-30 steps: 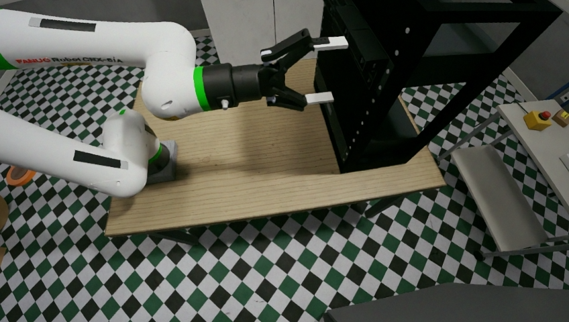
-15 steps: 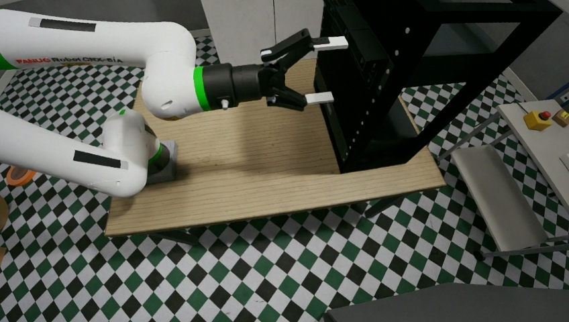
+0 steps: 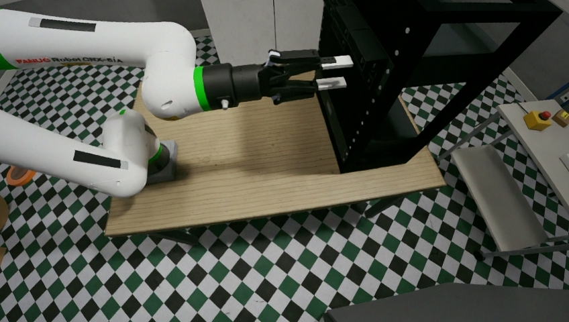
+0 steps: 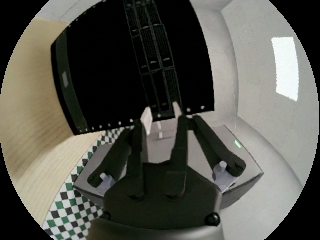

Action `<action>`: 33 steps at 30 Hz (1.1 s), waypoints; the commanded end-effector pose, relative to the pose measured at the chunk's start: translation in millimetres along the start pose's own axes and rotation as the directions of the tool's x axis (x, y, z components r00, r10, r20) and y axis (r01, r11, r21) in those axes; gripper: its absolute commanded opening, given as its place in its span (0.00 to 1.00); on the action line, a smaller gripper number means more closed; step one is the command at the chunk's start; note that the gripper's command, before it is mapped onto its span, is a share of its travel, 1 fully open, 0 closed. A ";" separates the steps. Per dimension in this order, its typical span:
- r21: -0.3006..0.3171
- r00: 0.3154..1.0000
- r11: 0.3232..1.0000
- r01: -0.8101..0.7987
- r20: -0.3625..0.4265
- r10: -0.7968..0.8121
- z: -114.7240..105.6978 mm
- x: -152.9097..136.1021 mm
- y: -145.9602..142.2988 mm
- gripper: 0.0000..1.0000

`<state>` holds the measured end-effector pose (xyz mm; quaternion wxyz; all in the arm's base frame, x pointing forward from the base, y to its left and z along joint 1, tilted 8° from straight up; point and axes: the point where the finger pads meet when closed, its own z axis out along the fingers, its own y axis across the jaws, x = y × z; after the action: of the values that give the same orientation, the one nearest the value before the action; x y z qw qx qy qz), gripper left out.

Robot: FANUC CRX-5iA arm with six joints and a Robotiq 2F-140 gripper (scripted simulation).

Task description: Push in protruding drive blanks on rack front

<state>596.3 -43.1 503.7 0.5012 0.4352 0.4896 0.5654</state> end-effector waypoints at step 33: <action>-0.002 1.000 1.000 0.001 0.000 -0.001 -2.4 12.5 -1.0 0.10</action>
<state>594.6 -37.1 502.4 0.5004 0.4341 0.4903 0.5664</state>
